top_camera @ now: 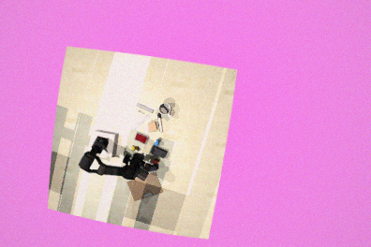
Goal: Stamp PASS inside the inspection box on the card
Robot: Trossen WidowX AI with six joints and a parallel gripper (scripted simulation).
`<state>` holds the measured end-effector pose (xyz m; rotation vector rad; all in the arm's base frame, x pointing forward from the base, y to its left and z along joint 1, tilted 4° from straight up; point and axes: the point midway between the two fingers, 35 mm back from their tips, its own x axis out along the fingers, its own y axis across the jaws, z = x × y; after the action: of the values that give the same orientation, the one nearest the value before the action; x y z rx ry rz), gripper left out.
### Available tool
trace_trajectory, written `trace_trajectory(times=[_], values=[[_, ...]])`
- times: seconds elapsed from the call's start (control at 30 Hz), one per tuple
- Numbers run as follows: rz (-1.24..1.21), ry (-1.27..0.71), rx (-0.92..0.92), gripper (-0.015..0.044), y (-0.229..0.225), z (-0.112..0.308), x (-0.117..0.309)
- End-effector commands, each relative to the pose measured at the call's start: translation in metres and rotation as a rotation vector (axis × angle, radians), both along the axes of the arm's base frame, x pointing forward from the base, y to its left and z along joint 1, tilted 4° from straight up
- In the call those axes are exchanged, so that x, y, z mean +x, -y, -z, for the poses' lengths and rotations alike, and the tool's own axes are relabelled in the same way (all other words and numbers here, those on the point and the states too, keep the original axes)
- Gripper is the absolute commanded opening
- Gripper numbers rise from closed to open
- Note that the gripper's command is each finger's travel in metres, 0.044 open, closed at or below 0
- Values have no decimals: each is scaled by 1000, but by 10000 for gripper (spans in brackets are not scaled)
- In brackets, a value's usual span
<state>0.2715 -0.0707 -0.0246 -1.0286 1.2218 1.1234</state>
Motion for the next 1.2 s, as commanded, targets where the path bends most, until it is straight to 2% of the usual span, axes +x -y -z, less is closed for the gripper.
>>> trace_trajectory(times=[0.0, 1.17], values=[[1, -1, 7, 0, -1, 3, 0], [1, -1, 7, 0, 0, -13, 0]])
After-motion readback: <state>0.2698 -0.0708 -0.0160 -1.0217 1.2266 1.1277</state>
